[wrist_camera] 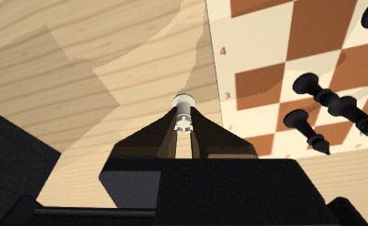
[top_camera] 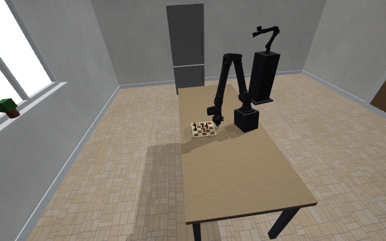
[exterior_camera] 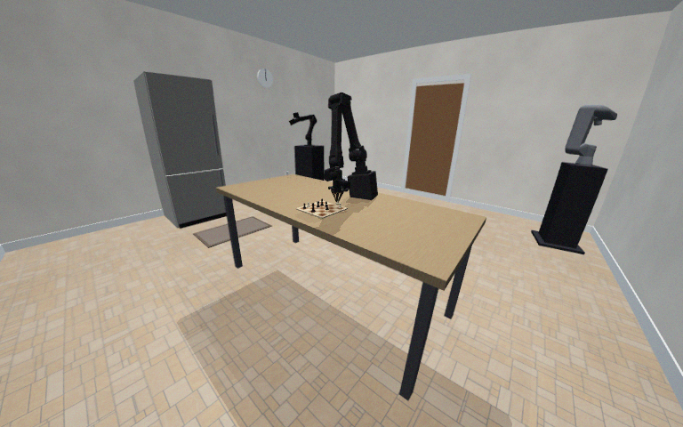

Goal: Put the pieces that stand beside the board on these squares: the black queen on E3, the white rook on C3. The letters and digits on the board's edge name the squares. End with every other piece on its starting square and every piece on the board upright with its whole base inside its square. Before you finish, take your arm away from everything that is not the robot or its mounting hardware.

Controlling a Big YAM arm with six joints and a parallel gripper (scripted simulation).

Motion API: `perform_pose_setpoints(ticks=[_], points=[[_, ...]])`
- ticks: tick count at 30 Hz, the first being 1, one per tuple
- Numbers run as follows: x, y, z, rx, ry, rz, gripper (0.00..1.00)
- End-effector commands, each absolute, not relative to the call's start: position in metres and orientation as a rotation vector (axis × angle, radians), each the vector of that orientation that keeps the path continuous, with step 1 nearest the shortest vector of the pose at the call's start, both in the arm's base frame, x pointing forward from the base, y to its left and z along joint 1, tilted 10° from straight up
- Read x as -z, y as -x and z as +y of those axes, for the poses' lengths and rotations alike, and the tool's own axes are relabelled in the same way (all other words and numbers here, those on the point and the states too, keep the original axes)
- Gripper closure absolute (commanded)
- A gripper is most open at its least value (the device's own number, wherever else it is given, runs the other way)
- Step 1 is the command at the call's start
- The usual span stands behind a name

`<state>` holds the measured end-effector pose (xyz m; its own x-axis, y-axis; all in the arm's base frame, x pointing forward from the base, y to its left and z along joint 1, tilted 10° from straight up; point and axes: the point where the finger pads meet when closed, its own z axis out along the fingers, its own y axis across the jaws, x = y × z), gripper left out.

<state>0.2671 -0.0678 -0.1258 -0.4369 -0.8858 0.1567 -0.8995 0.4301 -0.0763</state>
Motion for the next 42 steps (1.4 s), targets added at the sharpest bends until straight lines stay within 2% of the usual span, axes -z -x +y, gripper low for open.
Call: perform_pose_setpoints(ticks=[1,15,29,38,42], points=[[0.103,-0.279,-0.062,-0.261,-1.631,-2.599,1.00],[0.019,-0.294,-0.050,-0.293,-1.638,-2.620,1.00],[0.021,-0.293,-0.054,-0.263,-1.643,-2.589,1.00],[0.008,-0.402,-0.077,-0.250,-1.885,-2.403,1.00],[0.007,-0.423,-0.081,-0.249,-1.928,-2.366,1.00]])
